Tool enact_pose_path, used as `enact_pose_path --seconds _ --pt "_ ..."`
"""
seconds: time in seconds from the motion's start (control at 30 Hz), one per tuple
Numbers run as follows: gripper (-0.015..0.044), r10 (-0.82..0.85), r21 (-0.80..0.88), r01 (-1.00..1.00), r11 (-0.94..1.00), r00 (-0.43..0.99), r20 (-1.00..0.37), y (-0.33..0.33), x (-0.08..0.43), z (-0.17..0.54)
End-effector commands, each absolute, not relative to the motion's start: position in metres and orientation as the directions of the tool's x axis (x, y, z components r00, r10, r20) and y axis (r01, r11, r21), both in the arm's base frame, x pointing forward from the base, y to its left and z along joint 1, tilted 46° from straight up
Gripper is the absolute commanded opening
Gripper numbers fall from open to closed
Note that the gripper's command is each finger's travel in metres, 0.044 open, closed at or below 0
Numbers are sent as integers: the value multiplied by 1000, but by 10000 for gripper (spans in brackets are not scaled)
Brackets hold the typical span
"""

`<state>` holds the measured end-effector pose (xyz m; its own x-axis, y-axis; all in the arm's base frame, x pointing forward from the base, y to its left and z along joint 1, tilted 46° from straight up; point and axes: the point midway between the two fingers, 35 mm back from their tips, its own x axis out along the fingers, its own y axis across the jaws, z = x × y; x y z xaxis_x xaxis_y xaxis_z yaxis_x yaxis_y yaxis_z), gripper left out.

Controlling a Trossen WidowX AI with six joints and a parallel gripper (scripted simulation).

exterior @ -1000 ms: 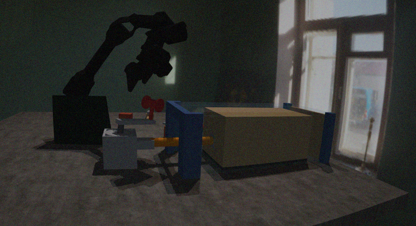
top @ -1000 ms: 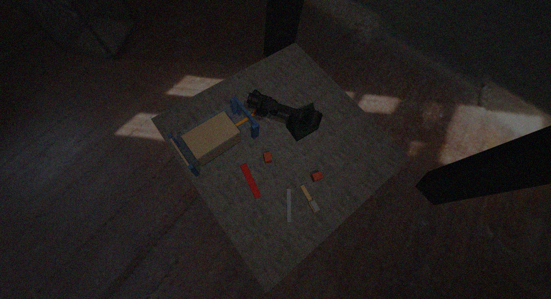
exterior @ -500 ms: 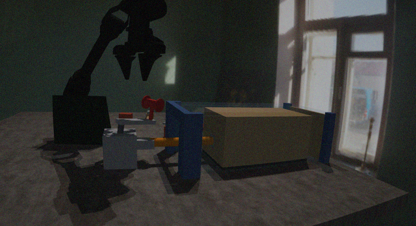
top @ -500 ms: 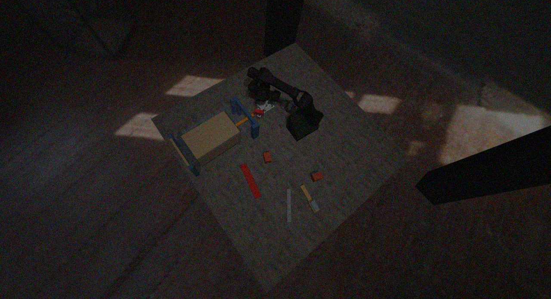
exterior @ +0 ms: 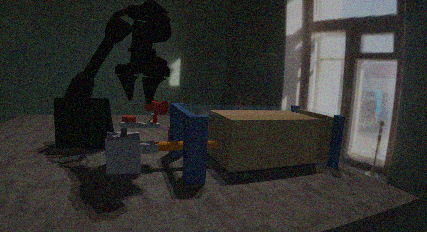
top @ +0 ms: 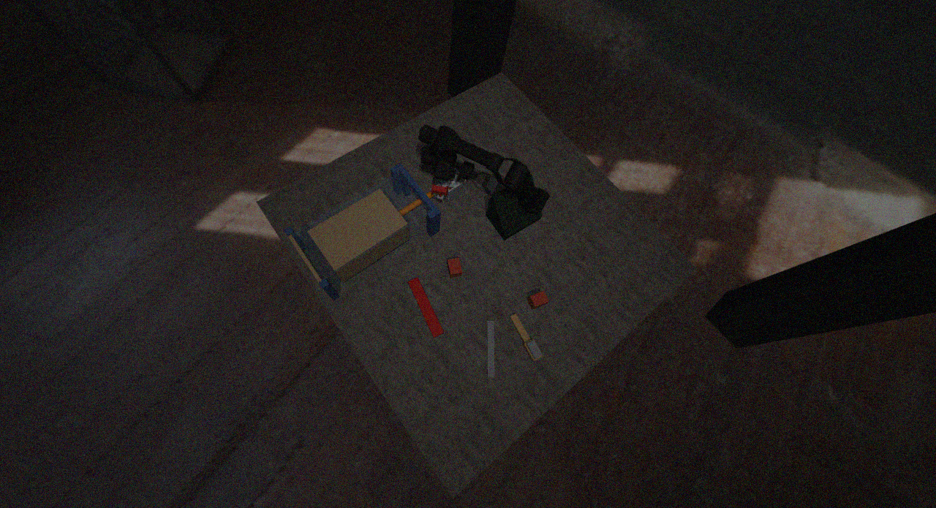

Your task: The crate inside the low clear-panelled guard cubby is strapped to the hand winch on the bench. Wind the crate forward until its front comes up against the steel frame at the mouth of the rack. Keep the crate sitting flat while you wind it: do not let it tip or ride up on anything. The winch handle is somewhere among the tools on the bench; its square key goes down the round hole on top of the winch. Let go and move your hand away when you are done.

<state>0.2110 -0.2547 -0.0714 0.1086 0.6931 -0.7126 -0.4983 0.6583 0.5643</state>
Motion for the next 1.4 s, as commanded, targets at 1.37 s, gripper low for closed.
enact_pose_path --seconds 1.37 --pt "256 684 551 -501 668 120 -720 -205 221 -123"
